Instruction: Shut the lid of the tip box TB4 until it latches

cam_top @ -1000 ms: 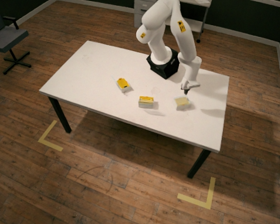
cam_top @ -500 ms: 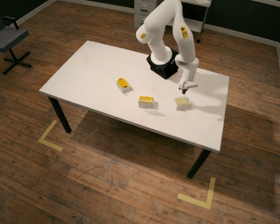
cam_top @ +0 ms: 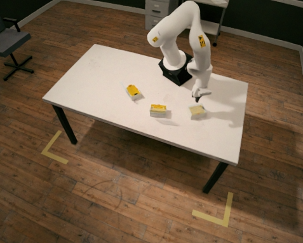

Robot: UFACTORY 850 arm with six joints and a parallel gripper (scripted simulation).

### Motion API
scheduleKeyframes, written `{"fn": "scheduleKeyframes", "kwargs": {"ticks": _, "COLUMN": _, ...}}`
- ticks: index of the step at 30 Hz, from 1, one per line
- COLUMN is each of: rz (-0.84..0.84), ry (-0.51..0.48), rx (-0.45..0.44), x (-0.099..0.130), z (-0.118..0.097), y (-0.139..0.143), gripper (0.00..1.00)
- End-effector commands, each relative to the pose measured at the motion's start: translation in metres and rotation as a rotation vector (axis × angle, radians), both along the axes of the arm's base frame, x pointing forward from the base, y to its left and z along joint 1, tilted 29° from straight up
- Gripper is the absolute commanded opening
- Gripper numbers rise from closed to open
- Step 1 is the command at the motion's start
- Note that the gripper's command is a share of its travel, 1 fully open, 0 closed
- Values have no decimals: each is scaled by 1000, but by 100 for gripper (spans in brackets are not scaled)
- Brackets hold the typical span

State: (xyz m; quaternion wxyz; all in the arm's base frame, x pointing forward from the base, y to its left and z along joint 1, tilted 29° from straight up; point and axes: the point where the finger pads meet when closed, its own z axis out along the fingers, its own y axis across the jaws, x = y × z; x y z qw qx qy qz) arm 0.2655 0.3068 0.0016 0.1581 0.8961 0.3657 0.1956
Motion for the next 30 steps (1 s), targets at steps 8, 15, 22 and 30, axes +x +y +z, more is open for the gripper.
{"fn": "scheduleKeyframes", "kwargs": {"ticks": 8, "rz": 1, "ry": -2, "rx": 4, "x": 0, "z": -2, "y": -1, "gripper": 0}}
{"fn": "scheduleKeyframes", "kwargs": {"ticks": 15, "rz": 1, "ry": -2, "rx": 4, "x": 4, "z": -9, "y": -2, "gripper": 0}}
{"fn": "scheduleKeyframes", "kwargs": {"ticks": 22, "rz": 1, "ry": -2, "rx": 4, "x": 8, "z": -16, "y": -3, "gripper": 0}}
{"fn": "scheduleKeyframes", "kwargs": {"ticks": 30, "rz": 1, "ry": -2, "rx": 4, "x": 14, "z": -28, "y": -5, "gripper": 0}}
